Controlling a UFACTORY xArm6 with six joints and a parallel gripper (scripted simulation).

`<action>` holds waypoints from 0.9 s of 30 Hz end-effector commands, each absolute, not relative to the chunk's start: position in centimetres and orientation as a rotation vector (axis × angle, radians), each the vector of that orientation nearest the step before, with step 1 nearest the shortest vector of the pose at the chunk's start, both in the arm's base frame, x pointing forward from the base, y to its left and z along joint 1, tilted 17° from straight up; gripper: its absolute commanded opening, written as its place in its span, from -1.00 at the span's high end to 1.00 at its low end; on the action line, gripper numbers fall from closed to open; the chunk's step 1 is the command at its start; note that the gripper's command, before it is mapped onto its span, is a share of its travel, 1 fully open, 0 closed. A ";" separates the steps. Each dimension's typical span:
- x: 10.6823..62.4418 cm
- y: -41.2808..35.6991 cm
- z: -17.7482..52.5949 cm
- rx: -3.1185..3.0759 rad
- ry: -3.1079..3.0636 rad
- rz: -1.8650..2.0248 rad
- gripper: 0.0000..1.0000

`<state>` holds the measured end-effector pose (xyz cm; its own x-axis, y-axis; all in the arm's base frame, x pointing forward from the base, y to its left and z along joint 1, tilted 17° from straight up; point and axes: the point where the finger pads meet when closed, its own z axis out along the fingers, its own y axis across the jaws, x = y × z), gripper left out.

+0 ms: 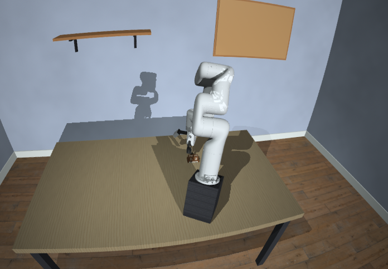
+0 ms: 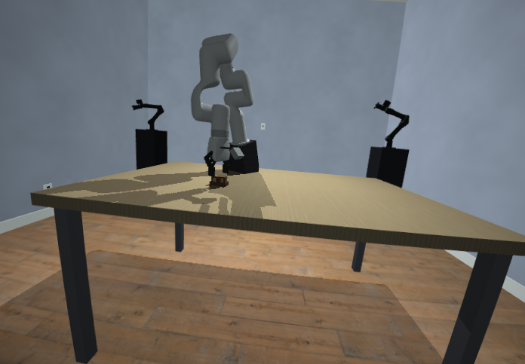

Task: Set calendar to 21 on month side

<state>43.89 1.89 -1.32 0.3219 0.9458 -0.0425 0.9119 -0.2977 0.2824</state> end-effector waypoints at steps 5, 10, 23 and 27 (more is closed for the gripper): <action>44.0 0.5 -1.0 2.430 1.538 0.223 -1.00; 44.0 0.4 -1.0 2.472 1.476 0.233 -1.00; 44.0 -1.1 -0.8 2.655 1.158 0.279 -1.00; 44.0 -1.2 -0.8 2.700 1.067 0.291 -1.00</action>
